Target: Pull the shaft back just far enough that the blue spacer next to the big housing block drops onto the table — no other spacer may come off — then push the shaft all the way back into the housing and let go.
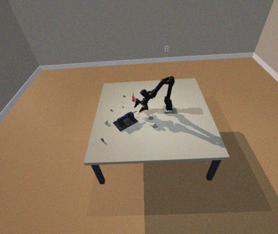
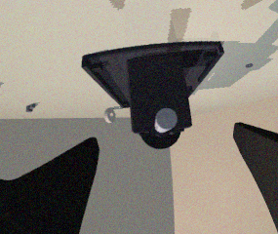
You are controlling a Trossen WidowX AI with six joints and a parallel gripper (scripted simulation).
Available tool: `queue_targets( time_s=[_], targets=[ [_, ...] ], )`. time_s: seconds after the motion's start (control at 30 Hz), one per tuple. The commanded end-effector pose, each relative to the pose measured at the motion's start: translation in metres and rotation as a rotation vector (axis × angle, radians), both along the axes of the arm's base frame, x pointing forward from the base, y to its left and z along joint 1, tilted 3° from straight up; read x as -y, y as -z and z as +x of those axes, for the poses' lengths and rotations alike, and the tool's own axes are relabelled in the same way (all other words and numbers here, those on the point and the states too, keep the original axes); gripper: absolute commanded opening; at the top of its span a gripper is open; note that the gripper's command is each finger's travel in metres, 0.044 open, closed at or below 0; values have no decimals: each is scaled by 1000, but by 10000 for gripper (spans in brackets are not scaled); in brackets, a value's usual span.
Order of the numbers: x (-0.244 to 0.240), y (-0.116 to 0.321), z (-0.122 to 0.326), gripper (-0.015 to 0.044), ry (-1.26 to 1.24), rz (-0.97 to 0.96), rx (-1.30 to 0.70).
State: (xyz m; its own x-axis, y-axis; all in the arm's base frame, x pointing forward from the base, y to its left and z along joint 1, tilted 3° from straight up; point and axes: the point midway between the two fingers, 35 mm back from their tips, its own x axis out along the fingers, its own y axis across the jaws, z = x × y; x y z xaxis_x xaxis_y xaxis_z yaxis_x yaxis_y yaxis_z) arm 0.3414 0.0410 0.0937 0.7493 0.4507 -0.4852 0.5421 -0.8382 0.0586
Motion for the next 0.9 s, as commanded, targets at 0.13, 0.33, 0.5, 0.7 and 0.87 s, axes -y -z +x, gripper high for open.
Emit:
queue_targets(
  time_s=[0.13,0.33,0.5,0.7,0.87],
  targets=[
    [-3,2,5,440,-6,-3,4],
    [-8,6,12,440,-6,-3,4],
    [-11,10,18,440,-6,-2,5],
    [-16,15,26,440,-6,-1,6],
    [-20,18,30,440,-6,-1,6]
  ],
)
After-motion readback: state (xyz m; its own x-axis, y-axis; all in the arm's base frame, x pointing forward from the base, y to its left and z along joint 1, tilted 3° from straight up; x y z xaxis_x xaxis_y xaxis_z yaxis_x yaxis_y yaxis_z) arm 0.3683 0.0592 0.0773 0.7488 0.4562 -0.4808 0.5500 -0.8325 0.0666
